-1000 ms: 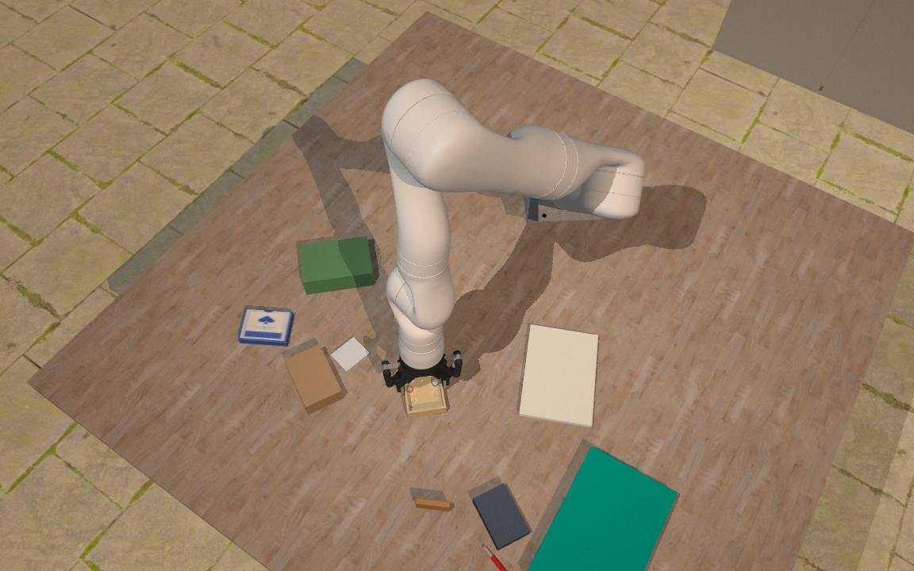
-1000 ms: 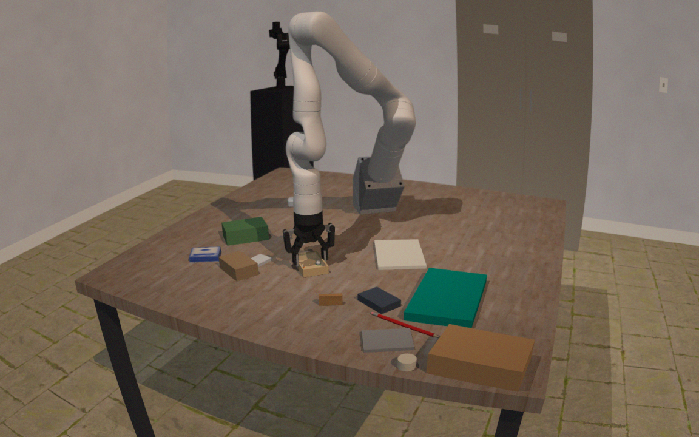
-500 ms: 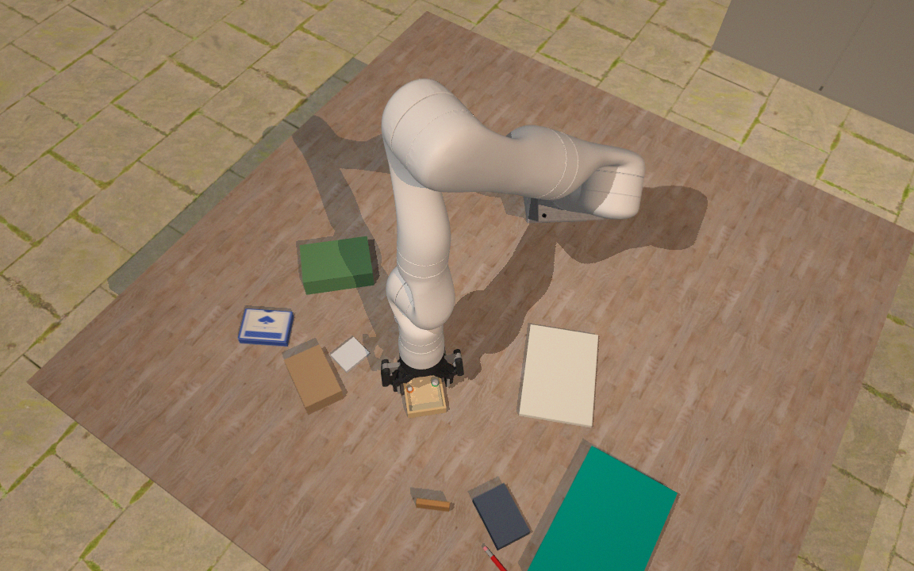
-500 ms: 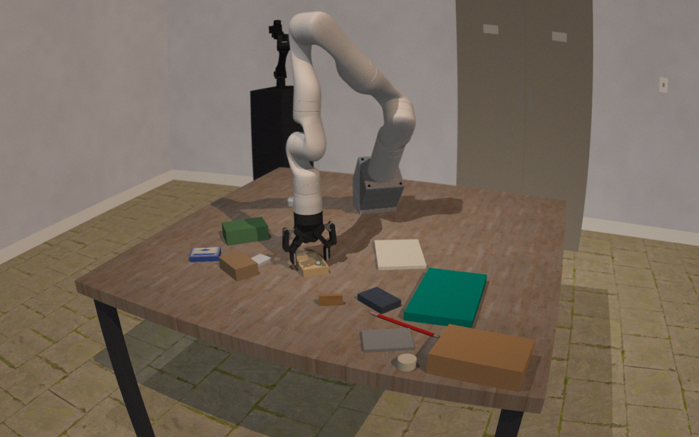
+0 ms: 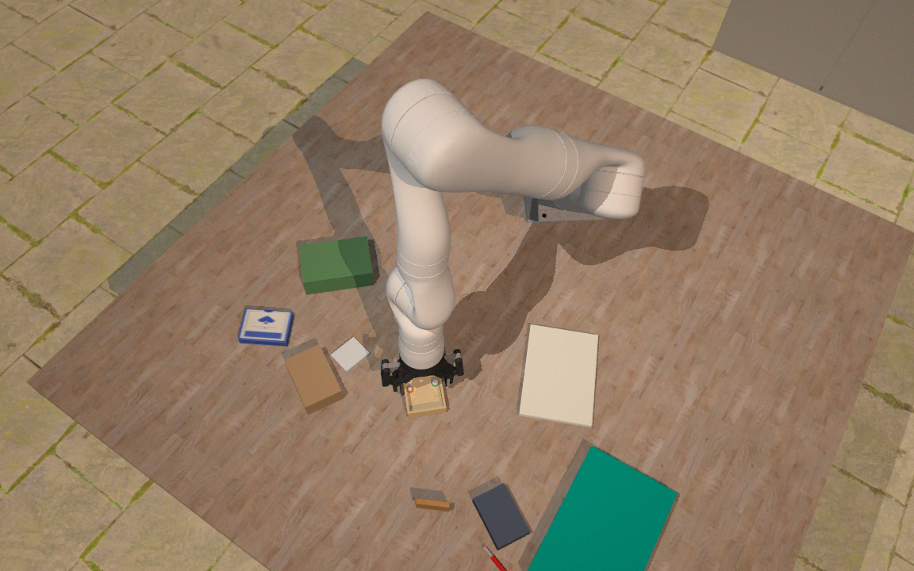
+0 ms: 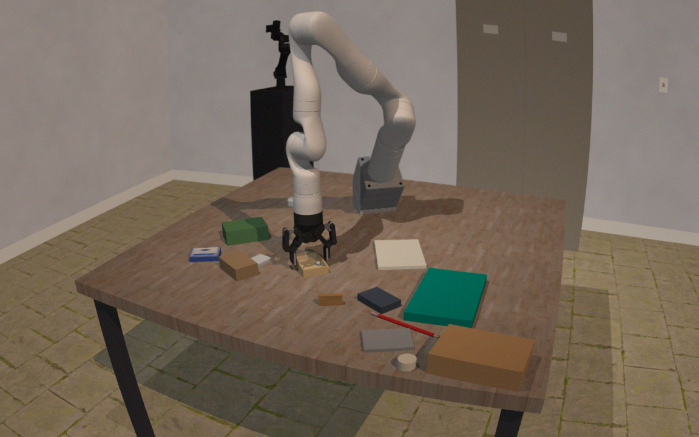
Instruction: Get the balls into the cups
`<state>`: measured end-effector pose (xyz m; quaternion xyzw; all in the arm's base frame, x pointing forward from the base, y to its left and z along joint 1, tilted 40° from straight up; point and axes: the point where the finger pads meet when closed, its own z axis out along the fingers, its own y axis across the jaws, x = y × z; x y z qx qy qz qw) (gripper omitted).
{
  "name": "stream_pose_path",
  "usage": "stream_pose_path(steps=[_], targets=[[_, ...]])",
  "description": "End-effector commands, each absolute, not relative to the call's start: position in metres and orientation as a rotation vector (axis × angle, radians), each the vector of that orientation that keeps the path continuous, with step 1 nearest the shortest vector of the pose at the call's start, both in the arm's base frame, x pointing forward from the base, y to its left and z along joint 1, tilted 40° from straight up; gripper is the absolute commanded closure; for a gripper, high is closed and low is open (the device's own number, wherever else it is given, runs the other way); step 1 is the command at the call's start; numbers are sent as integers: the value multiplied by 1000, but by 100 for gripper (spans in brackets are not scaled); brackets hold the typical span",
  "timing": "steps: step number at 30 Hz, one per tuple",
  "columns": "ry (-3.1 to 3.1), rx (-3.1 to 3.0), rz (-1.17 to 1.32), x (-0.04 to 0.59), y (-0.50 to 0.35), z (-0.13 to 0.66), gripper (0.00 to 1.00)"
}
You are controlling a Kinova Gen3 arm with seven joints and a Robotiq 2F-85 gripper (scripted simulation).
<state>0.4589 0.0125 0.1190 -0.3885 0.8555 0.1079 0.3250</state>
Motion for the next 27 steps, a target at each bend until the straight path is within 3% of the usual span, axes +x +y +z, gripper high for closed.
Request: stream_pose_path(steps=[1, 27], targets=[[2247, -1006, 281, 461, 11, 119, 5], [2252, -1014, 283, 453, 7, 126, 5]])
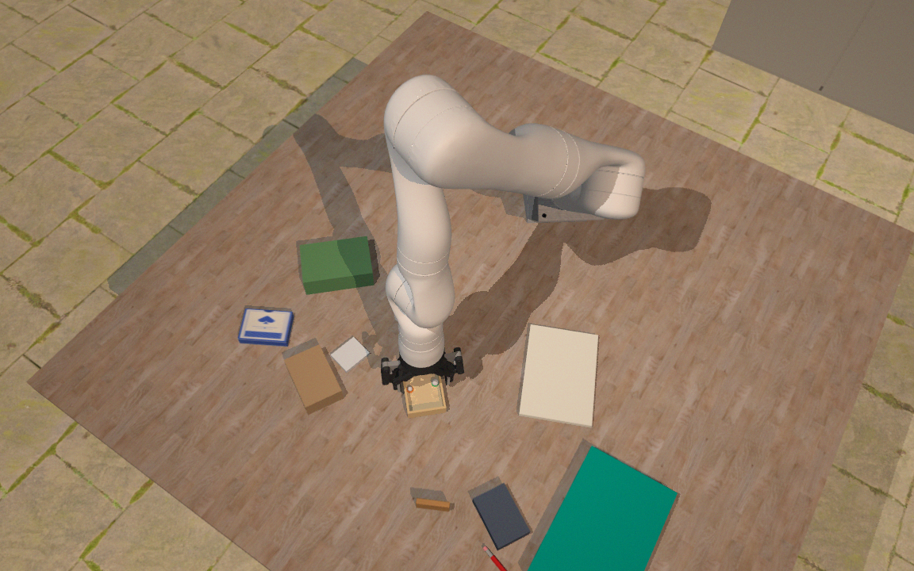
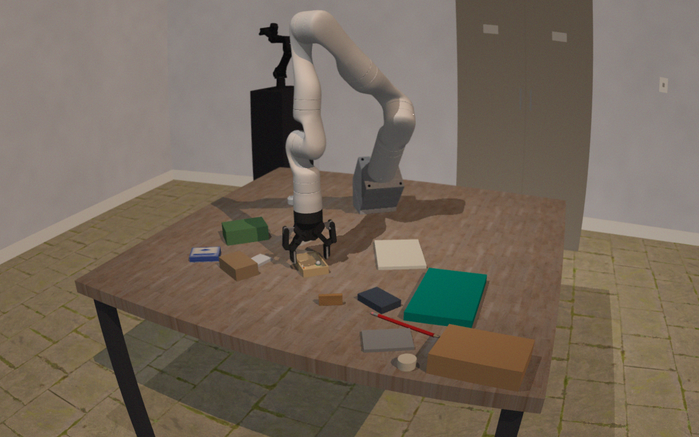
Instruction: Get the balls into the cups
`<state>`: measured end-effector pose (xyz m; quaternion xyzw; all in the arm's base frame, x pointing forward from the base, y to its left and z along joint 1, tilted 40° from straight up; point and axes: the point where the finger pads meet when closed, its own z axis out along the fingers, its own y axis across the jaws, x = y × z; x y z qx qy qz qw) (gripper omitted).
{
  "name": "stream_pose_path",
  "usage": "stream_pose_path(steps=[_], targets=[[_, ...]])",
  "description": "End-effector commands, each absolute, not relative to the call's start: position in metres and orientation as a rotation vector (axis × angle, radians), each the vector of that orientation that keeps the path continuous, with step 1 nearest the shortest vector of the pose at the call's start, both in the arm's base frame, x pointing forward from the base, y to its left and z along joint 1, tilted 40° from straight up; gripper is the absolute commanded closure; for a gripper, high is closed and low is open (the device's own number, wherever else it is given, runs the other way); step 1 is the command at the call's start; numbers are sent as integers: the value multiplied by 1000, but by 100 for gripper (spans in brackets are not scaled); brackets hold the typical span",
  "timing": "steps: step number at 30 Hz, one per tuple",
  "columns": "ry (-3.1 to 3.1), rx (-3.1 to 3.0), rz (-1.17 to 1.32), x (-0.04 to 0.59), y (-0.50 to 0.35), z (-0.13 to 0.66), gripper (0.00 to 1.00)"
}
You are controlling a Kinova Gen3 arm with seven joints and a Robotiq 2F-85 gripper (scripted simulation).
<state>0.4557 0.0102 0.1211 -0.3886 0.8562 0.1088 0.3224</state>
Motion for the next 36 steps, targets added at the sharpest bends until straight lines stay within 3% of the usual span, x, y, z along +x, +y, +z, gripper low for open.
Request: stream_pose_path(steps=[1, 36], targets=[[2252, -1014, 283, 453, 7, 126, 5], [2252, -1010, 284, 421, -24, 179, 5]])
